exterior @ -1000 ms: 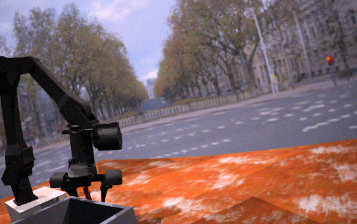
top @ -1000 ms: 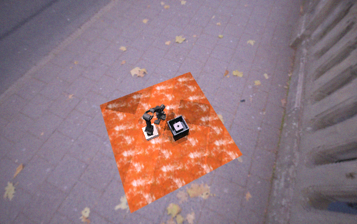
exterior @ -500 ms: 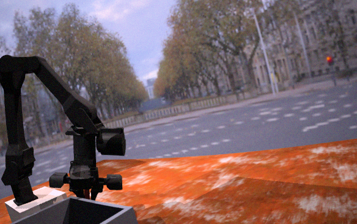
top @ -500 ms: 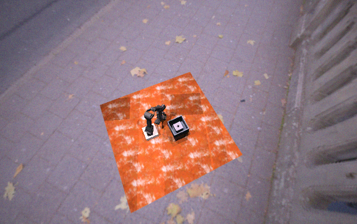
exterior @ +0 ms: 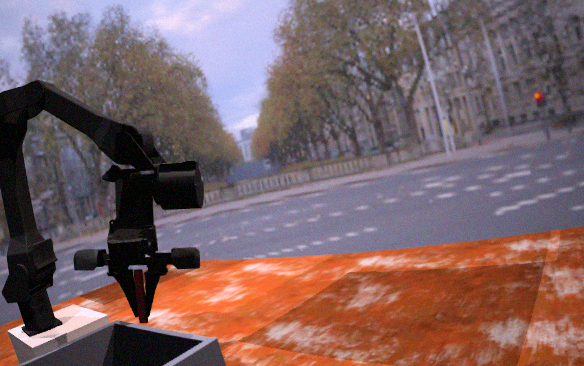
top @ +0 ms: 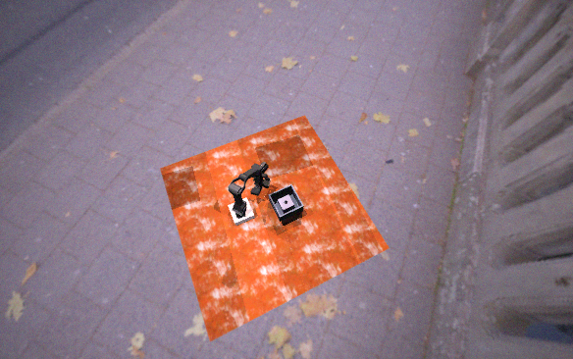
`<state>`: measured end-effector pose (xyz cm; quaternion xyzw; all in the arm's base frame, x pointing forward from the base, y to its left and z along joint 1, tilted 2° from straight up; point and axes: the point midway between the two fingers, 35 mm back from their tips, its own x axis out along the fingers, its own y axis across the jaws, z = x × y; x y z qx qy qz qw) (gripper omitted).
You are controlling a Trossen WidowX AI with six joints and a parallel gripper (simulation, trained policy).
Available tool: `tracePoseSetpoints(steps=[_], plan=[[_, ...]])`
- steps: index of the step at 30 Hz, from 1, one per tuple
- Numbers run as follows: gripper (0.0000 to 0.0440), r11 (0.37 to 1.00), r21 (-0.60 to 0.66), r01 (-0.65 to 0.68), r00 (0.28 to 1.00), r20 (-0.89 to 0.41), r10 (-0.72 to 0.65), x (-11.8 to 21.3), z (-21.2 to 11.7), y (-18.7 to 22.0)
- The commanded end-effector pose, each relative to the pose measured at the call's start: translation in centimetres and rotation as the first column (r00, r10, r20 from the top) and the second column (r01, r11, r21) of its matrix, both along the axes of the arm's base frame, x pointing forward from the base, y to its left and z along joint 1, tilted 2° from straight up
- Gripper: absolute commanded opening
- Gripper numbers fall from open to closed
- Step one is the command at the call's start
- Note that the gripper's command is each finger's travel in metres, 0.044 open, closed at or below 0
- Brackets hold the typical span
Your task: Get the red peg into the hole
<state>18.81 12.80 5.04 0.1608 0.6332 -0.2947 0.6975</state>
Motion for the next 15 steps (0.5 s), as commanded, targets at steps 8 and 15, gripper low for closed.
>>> tracePoseSetpoints(steps=[8, 15], plan=[[0.0, 0.997, -0.013, 0.075, 0.993, 0.087, -0.074, 2.8, 4.1, -1.3], [0.0, 0.988, -0.015, 0.155, 0.978, 0.142, -0.151, 5.3, 5.5, -3.2]])
